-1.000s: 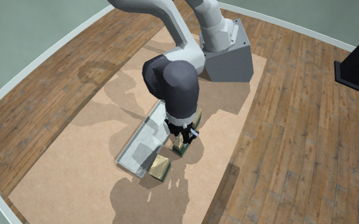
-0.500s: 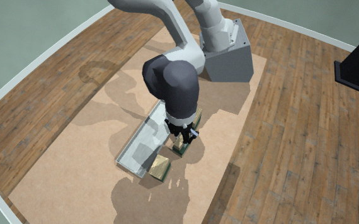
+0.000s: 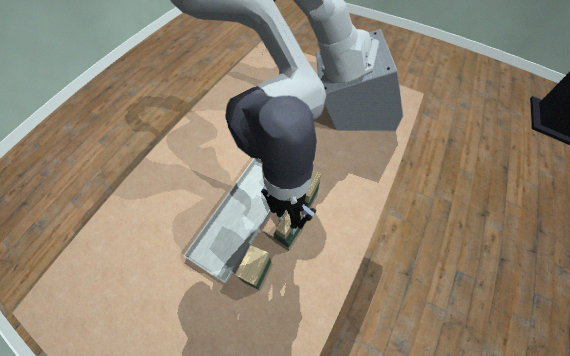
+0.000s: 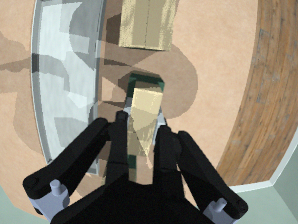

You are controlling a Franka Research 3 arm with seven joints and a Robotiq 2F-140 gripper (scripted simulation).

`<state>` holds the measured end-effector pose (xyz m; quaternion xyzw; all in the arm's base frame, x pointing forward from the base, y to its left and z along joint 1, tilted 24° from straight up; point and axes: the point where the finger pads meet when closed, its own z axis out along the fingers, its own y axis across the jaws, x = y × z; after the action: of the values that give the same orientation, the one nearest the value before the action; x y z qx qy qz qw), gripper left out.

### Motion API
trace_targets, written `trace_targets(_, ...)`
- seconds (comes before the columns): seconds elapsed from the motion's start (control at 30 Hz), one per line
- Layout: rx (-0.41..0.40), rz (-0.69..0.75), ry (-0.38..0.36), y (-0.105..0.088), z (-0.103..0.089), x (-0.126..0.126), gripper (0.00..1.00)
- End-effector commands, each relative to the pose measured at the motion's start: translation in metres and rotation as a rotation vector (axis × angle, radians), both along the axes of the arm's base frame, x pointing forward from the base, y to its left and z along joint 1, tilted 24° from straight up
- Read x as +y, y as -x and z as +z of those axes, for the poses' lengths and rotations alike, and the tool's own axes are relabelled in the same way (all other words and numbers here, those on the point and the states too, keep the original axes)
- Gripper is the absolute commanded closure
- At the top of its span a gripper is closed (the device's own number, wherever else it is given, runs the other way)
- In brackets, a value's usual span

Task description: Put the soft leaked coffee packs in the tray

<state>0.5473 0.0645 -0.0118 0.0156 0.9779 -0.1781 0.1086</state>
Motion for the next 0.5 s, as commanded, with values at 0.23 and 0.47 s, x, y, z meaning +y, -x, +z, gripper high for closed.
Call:
trace_targets(0.23,-0.001,-0.007,-0.001,0.0001,-0.0015,-0.0018,0.76)
trace_targets(0.47,-0.001,-0.007,-0.001,0.0006,0.0007,-0.001,0.76)
